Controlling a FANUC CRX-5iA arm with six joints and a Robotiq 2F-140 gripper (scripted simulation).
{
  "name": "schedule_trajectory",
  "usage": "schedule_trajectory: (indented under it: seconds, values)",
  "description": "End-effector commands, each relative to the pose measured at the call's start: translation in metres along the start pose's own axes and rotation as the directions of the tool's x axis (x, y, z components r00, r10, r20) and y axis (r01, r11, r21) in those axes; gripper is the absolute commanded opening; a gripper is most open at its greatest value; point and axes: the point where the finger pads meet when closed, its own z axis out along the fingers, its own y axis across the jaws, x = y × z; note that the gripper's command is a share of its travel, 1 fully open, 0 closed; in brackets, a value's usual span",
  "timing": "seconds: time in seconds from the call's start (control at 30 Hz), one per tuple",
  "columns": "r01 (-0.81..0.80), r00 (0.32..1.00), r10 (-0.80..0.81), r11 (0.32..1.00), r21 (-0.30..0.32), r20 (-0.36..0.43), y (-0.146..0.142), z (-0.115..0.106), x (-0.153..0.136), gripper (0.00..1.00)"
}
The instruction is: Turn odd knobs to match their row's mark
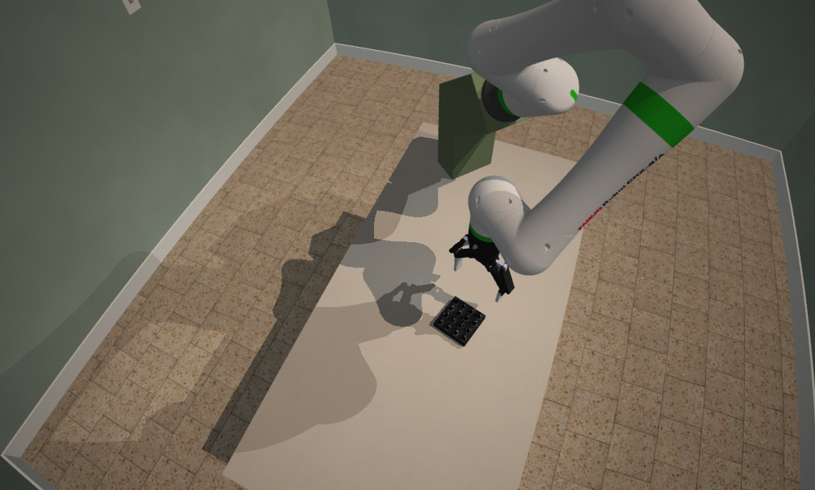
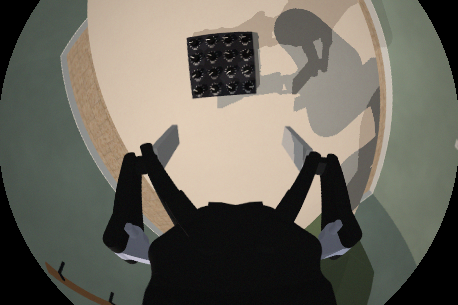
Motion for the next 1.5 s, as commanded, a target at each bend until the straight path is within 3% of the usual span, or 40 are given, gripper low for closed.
schedule_trajectory:
  seconds: [0.0, 0.13, 0.2, 0.4, 0.63, 0.7, 0.73, 0.87, 1.2, 1.27, 1.3, 1.47]
  values:
    - [-0.120, 0.993, 0.120, 0.993, -0.002, 0.000, 0.000, 0.000, 0.004, 1.00]
    - [-0.207, 0.978, 0.207, 0.978, -0.002, 0.000, 0.000, -0.001, 0.008, 1.00]
    - [-0.324, 0.946, 0.324, 0.946, -0.002, 0.000, 0.001, -0.001, 0.012, 1.00]
    - [-0.494, 0.870, 0.494, 0.870, -0.001, 0.000, 0.001, -0.002, 0.019, 1.00]
    - [-0.681, 0.733, 0.681, 0.733, -0.001, 0.000, 0.002, -0.003, 0.027, 1.00]
    - [-0.681, 0.733, 0.681, 0.733, -0.001, 0.000, 0.002, -0.003, 0.027, 1.00]
    - [-0.745, 0.667, 0.745, 0.667, -0.001, 0.000, 0.003, -0.003, 0.031, 1.00]
    - [-0.816, 0.578, 0.816, 0.578, -0.001, 0.000, 0.003, -0.004, 0.035, 1.00]
    - [-0.959, 0.283, 0.959, 0.283, 0.000, 0.000, 0.005, -0.006, 0.047, 1.00]
    - [-0.959, 0.283, 0.959, 0.283, 0.000, 0.000, 0.005, -0.006, 0.047, 1.00]
    - [-0.982, 0.190, 0.982, 0.190, 0.000, 0.000, 0.006, -0.006, 0.050, 1.00]
    - [-0.999, 0.047, 0.999, 0.047, 0.000, 0.000, 0.007, -0.007, 0.056, 1.00]
